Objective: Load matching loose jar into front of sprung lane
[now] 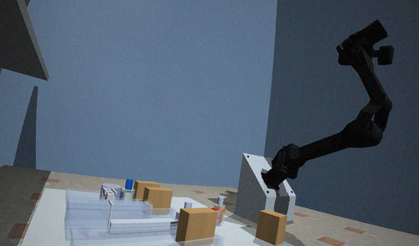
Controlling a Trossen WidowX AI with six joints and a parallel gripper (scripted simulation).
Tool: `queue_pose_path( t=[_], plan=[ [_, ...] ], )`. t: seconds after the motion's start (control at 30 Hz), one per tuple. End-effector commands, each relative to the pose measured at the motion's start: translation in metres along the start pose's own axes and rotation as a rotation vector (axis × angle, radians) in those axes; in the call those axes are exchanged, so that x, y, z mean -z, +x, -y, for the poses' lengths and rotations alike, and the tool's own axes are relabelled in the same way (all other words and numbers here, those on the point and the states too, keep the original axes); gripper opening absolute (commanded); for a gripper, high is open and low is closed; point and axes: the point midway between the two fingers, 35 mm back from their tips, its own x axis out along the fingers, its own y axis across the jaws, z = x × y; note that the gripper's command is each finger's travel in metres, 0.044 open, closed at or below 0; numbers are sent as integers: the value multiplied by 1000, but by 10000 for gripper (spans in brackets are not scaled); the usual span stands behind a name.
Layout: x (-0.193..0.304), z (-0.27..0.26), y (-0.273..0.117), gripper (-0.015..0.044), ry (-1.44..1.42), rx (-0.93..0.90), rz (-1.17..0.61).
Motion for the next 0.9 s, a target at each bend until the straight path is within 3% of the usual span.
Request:
queue_pose_path(
  t=[0.0, 0.33, 0.57, 0.87],
  plan=[
    [-1, -3, 0, 426, -6, -7, 4],
    [-9, -156, -42, 440, -318, -398, 227],
    [17, -246, -102, 440, -538, -702, 370],
    [71, -324, -183, 440, -802, -1027, 523]
  ],
)
